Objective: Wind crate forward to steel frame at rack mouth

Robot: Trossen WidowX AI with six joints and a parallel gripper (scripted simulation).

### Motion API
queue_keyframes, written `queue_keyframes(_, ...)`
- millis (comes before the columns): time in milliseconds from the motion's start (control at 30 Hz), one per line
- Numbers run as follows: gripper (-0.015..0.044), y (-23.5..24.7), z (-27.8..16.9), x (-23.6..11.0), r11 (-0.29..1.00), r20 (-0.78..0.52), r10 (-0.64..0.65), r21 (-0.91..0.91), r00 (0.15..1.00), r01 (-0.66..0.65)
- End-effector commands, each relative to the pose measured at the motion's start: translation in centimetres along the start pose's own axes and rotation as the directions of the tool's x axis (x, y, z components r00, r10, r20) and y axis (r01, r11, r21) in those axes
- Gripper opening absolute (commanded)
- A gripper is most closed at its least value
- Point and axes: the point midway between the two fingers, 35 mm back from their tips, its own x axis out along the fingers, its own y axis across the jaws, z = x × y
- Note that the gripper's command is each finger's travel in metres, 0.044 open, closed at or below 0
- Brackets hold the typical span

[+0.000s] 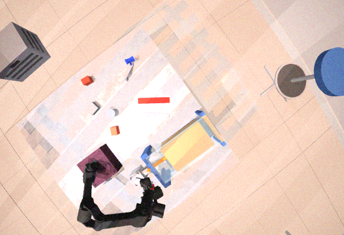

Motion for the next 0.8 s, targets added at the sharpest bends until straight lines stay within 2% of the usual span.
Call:
queue_keyframes(0,0.0,2.89,0.85,0.12,0.998,0.001,0.051,-0.038,0.999,-0.051)
queue_keyframes(767,0.0,3.29,0.93,0.1,0.998,0.002,0.051,-0.038,0.999,-0.051)
